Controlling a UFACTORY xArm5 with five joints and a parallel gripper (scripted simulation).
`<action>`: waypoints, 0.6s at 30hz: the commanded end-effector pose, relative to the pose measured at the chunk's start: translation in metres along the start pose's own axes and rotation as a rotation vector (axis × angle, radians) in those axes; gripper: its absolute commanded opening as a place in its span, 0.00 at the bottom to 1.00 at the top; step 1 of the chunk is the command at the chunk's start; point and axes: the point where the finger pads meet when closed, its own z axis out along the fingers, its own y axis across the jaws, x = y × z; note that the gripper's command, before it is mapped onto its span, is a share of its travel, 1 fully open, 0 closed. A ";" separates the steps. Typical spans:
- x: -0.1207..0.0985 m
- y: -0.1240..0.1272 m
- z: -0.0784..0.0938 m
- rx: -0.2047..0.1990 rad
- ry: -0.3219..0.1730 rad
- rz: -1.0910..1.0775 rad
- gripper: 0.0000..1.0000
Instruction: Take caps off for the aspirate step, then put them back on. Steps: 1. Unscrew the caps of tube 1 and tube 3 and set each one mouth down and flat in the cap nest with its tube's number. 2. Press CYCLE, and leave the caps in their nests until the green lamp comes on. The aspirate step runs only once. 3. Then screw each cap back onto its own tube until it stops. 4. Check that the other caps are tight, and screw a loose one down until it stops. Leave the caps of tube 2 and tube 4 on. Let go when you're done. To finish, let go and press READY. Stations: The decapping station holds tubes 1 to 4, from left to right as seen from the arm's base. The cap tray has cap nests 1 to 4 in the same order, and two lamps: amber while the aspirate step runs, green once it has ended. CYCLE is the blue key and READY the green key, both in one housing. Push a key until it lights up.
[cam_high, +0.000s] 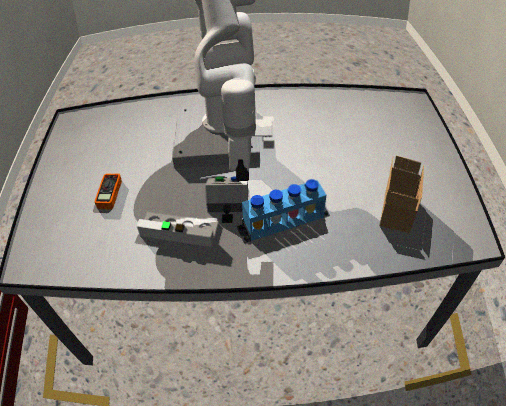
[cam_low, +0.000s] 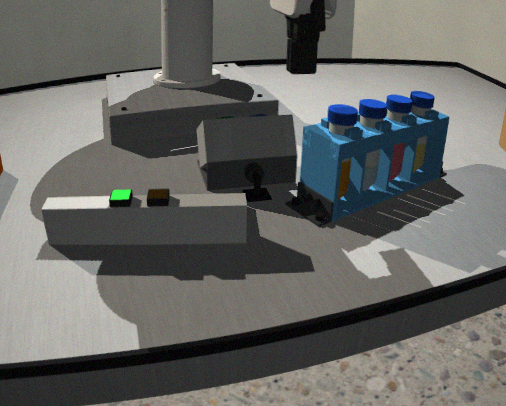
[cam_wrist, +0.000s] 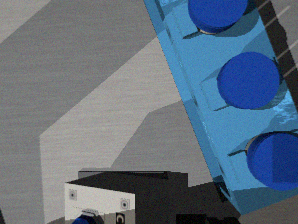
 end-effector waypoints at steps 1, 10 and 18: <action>-0.006 -0.006 0.002 -0.006 0.001 0.001 0.00; -0.040 -0.048 0.028 -0.005 0.001 0.001 0.00; -0.062 -0.074 0.045 -0.005 0.001 0.001 0.00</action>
